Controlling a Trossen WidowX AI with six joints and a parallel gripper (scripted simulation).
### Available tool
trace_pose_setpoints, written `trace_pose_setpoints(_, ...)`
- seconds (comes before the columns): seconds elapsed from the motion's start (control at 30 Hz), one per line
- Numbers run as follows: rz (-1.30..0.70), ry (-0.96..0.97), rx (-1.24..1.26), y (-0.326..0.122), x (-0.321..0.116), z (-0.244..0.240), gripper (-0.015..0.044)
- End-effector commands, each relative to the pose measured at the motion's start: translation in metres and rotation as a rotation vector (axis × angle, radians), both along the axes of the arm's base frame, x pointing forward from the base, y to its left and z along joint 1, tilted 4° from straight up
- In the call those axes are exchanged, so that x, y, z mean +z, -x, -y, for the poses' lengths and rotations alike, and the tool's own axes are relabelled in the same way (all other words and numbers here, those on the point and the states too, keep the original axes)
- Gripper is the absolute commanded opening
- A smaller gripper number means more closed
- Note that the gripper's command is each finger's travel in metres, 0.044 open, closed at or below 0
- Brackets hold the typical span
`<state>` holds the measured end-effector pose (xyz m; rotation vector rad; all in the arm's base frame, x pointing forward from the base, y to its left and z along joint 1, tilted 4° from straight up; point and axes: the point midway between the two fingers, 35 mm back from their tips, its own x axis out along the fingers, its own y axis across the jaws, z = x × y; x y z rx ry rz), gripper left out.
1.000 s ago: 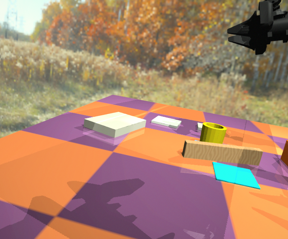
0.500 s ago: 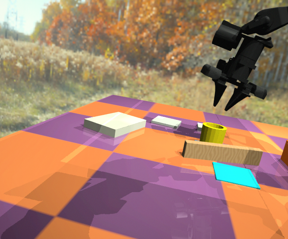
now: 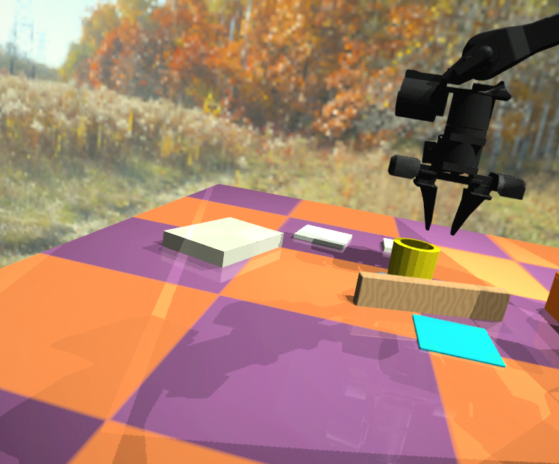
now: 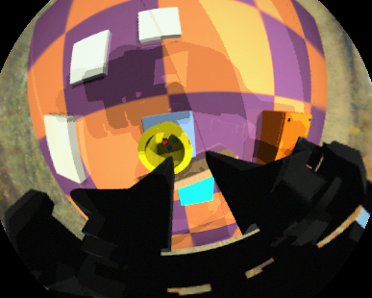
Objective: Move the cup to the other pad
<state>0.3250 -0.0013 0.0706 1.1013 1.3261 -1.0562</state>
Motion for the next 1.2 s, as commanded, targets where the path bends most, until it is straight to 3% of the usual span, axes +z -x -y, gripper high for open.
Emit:
trace_pose_setpoints(0.0, -0.010, -0.005, -0.008, 0.001, -0.008, -0.001, 0.0167)
trace_pose_setpoints(1.17, -0.010, -0.005, -0.008, 0.003, -0.062, -0.004, 0.0167)
